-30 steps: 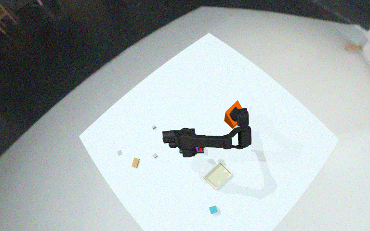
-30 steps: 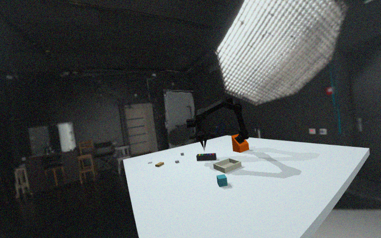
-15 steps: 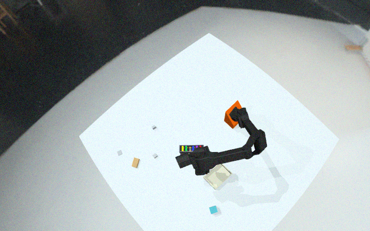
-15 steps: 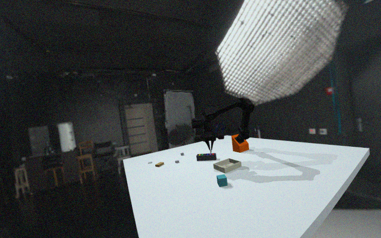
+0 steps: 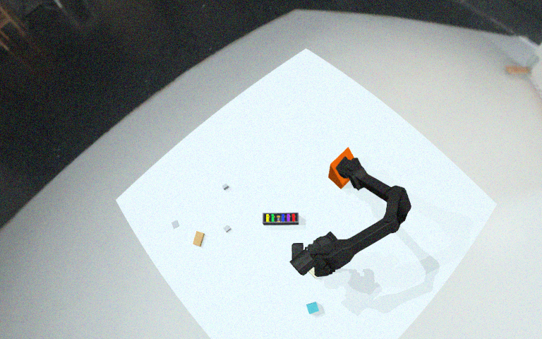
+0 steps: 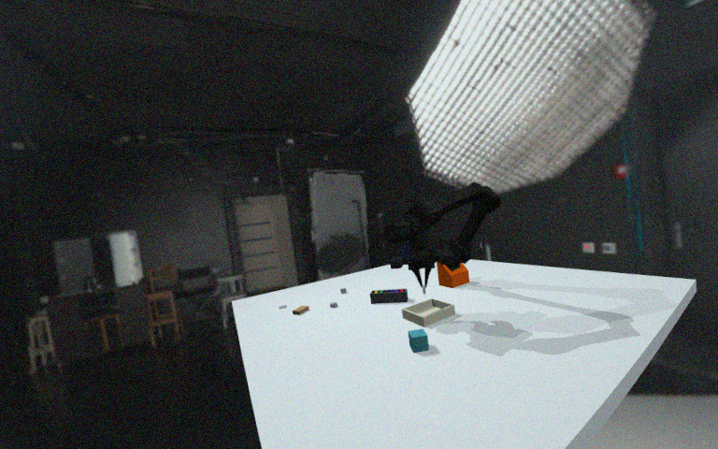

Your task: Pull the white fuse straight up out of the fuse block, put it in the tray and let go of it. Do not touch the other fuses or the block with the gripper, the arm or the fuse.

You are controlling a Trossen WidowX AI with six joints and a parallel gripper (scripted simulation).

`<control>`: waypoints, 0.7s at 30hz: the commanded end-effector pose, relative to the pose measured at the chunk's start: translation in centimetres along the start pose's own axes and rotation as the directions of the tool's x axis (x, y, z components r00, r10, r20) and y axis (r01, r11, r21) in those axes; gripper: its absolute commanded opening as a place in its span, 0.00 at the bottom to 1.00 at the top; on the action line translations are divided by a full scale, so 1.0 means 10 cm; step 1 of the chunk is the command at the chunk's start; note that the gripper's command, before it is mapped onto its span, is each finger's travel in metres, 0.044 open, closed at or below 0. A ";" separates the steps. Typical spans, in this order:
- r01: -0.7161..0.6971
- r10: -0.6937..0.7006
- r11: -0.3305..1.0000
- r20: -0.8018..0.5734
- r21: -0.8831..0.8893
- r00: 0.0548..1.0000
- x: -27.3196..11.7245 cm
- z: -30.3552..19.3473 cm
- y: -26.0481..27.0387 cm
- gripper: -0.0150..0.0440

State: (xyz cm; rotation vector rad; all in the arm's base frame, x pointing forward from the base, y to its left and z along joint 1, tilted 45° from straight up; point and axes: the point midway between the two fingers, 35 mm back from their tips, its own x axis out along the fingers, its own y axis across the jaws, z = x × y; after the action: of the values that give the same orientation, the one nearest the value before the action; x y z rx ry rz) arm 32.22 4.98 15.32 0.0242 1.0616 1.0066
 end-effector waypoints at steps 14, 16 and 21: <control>0.001 -0.001 1.000 0.007 0.008 1.000 0.16 0.03 0.05 0.25; 0.001 -0.001 1.000 0.007 0.008 1.000 0.20 0.03 0.05 0.25; 0.001 -0.001 1.000 0.007 0.008 1.000 0.28 0.03 0.06 0.25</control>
State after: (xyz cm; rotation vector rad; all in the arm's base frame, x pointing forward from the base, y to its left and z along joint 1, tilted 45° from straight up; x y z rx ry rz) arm 32.42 7.06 14.03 0.0289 1.0586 1.0019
